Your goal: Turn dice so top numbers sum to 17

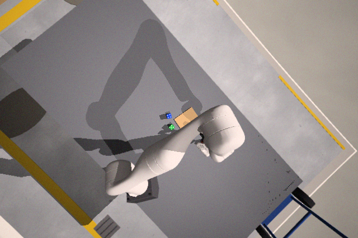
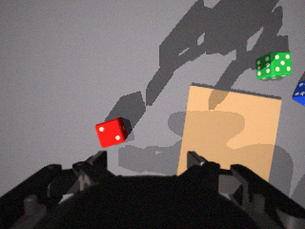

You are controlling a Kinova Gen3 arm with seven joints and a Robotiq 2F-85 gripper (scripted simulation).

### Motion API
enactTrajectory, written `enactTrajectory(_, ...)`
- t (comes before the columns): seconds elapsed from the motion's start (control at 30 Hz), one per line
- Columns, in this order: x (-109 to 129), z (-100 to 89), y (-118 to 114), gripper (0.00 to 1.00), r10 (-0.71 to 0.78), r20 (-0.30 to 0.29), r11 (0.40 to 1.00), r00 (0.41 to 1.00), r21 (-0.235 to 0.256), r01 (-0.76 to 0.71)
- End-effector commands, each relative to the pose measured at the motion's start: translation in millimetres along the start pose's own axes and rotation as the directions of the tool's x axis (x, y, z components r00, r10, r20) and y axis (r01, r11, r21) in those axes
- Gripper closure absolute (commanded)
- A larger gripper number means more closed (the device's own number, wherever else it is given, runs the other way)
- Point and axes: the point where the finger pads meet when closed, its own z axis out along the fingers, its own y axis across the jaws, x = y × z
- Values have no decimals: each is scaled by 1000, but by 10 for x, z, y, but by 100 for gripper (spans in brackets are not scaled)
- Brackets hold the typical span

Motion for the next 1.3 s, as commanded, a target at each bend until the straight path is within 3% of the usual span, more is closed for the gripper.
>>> enactTrajectory(0.0, 50, -33, 165, 0, -5, 3, 1000, 1000, 0, 5)
enactTrajectory(0.4, 370, -33, 928, 0, -5, 3, 1000, 1000, 0, 5)
enactTrajectory(0.47, 370, -33, 928, 0, -5, 3, 1000, 1000, 0, 5)
enactTrajectory(0.77, 561, -32, 1382, 0, -5, 3, 1000, 1000, 0, 5)
enactTrajectory(0.97, 639, -32, 1568, 0, -5, 3, 1000, 1000, 0, 5)
enactTrajectory(1.27, 677, -32, 1660, 0, -5, 3, 1000, 1000, 0, 5)
